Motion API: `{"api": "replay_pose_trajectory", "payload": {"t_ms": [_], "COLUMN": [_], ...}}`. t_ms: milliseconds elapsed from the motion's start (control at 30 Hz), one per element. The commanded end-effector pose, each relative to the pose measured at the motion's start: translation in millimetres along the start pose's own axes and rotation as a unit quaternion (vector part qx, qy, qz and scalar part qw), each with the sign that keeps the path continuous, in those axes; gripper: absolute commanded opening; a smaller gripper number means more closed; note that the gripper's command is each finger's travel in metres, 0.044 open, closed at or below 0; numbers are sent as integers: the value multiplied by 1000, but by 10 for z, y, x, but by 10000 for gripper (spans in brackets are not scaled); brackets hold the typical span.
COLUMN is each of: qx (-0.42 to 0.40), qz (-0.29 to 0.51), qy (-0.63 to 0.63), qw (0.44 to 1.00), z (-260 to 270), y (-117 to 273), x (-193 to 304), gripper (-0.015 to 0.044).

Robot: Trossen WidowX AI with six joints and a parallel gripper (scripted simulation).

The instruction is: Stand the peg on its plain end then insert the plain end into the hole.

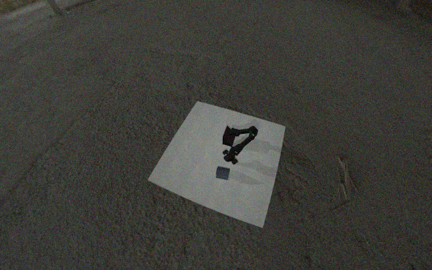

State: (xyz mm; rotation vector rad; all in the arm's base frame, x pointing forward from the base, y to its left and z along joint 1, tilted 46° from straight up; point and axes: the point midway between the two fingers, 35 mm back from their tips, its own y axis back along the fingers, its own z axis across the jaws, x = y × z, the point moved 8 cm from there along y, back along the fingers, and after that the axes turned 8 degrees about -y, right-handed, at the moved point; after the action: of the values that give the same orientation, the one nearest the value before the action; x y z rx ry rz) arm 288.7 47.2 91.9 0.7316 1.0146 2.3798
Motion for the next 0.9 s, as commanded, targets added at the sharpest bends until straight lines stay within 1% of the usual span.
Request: {"api": "replay_pose_trajectory", "payload": {"t_ms": [0, 867], "qx": [-3, -18], "qz": [-19, -131], "qy": [-2, -3], "qw": [1000, 991], "z": [-11, -48], "y": [29, 141], "x": [44, 322], "gripper": [51, 51]}}
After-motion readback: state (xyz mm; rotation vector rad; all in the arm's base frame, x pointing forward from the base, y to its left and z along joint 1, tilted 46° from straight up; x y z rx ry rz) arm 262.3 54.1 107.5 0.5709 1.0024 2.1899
